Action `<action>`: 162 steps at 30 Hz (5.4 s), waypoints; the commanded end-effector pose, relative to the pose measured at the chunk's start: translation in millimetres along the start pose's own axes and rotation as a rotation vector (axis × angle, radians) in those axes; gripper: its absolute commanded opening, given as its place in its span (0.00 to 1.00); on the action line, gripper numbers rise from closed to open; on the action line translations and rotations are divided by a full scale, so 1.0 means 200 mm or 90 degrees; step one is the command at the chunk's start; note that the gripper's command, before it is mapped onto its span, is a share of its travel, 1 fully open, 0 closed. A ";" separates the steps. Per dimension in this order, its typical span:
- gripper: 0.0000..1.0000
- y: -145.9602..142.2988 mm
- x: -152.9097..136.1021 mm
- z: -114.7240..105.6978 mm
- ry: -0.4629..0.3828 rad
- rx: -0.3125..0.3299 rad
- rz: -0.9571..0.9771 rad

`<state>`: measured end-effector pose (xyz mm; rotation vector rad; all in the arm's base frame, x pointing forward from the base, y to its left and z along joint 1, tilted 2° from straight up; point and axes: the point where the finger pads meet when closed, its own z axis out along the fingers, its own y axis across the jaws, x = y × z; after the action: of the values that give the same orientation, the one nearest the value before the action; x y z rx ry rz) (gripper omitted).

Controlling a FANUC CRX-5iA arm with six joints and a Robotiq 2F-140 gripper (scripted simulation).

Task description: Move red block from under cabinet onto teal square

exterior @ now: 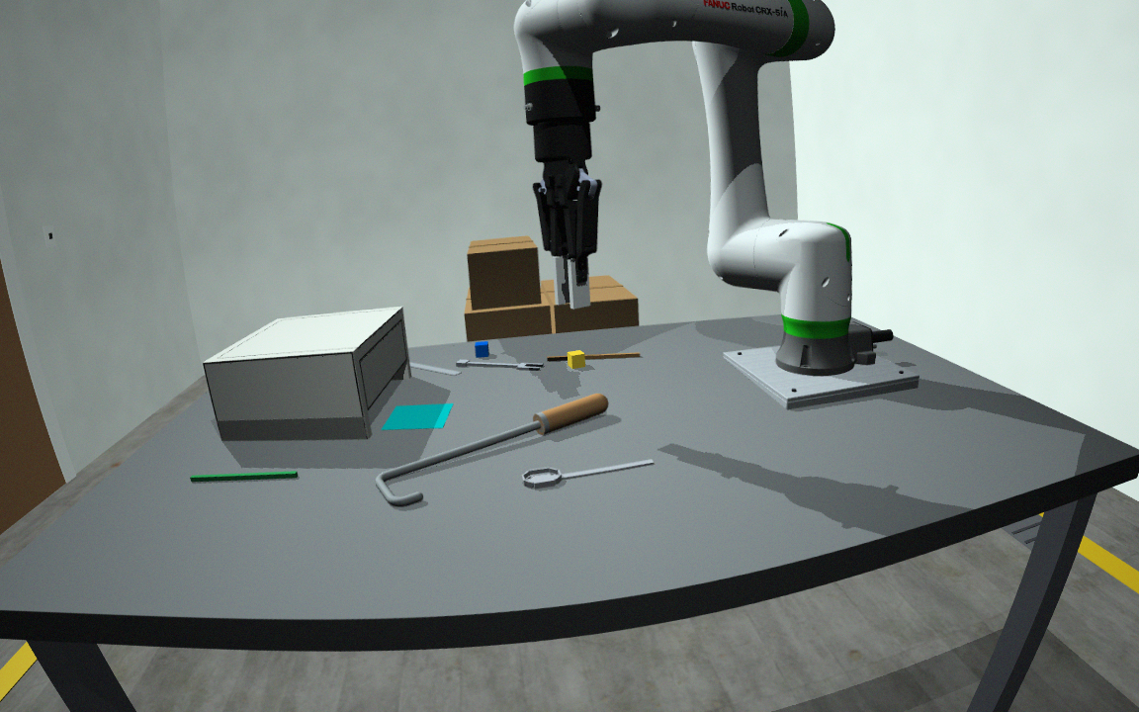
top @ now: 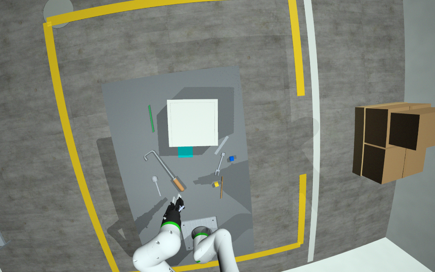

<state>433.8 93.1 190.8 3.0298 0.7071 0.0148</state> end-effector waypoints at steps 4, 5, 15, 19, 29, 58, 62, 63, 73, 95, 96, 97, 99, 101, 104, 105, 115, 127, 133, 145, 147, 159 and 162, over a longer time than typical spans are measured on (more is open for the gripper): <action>0.34 0.00 0.00 0.00 0.000 0.000 0.000; 0.34 0.00 0.00 0.00 0.000 0.000 0.000; 0.34 0.00 0.00 0.00 0.000 0.000 0.000; 0.34 0.00 0.00 0.00 0.000 0.000 0.000; 0.34 0.00 0.00 0.00 0.000 0.000 0.000; 0.34 0.00 0.00 0.22 0.000 0.000 0.000; 0.34 0.00 0.00 0.25 0.000 0.000 0.000; 0.34 0.00 0.00 0.27 0.000 0.000 0.000; 0.34 0.00 0.00 0.45 0.000 0.000 0.000; 0.34 0.00 0.00 0.58 0.000 0.000 0.000; 0.34 0.00 0.00 0.58 0.000 0.000 0.000; 0.34 0.00 0.00 0.58 0.000 0.000 0.000; 0.34 0.00 0.00 0.58 0.000 0.000 0.000; 0.34 0.00 0.00 0.58 0.000 0.000 0.000; 0.34 0.00 0.00 0.58 0.000 0.000 0.000; 0.34 0.00 0.00 0.58 0.000 0.000 0.000; 0.34 0.00 0.00 0.58 0.000 0.000 0.000; 0.34 0.00 0.00 0.58 0.000 0.000 0.000; 0.34 0.00 0.00 0.58 0.000 0.000 0.000; 0.34 0.00 0.00 0.60 0.000 0.000 0.000; 0.34 0.00 0.00 0.60 0.000 0.000 0.000; 0.34 0.00 0.00 0.67 0.000 0.000 0.000; 0.34 0.00 0.00 0.68 0.000 0.000 0.000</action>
<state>435.6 90.0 55.2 3.0298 0.7065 0.0148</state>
